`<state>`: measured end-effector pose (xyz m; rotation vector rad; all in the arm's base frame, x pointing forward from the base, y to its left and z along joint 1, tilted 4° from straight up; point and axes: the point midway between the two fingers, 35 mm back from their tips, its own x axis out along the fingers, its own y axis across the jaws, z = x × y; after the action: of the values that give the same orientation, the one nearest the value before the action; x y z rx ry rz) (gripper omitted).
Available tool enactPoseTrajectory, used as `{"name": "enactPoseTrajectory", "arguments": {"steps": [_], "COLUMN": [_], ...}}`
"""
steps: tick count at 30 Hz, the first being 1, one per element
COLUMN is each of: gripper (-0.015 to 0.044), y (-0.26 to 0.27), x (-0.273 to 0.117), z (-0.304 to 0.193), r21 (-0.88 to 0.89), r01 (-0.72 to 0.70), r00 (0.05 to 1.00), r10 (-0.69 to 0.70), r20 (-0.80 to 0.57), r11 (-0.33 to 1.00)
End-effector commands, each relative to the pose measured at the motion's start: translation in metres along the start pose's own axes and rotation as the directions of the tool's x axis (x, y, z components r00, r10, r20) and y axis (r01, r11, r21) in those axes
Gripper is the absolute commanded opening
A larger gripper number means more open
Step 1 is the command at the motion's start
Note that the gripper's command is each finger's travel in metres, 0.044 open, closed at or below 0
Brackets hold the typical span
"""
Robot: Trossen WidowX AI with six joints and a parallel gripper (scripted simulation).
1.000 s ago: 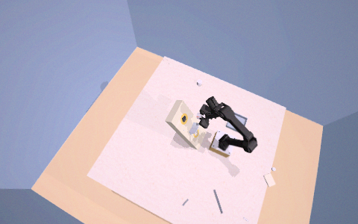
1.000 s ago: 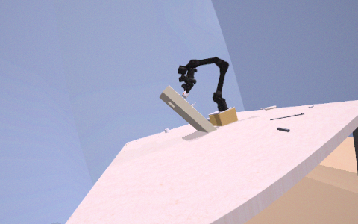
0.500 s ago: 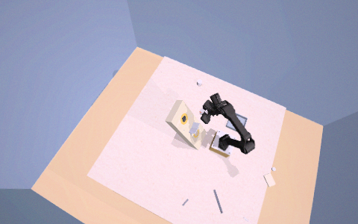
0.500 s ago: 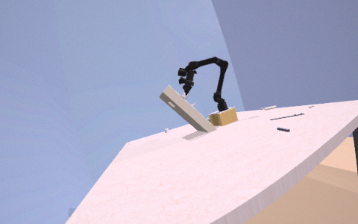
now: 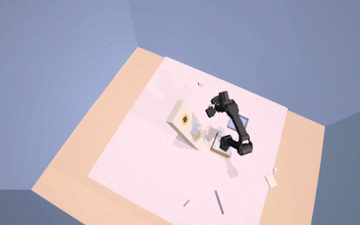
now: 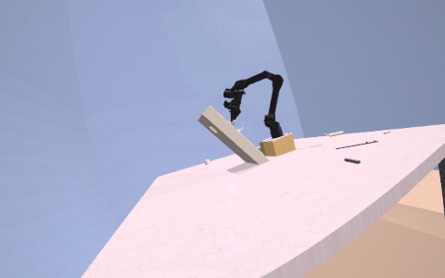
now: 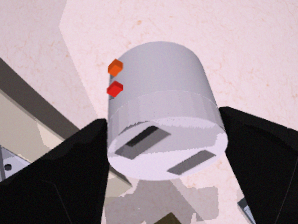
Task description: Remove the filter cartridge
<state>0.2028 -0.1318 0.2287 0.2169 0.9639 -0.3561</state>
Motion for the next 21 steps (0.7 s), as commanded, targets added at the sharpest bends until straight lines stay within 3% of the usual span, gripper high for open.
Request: {"name": "enactPoseTrajectory", "arguments": {"steps": [1, 21], "gripper": [0.0000, 0.0000], "y": [-0.020, -0.110], "x": [0.003, 0.002], "z": [-0.003, -0.038], "r21": [0.090, 0.483], "r01": [0.056, 0.279], "r00": [0.998, 0.955], "r10": [-0.056, -0.290], "r20": [0.000, -0.052], "r11": [0.994, 0.830]}}
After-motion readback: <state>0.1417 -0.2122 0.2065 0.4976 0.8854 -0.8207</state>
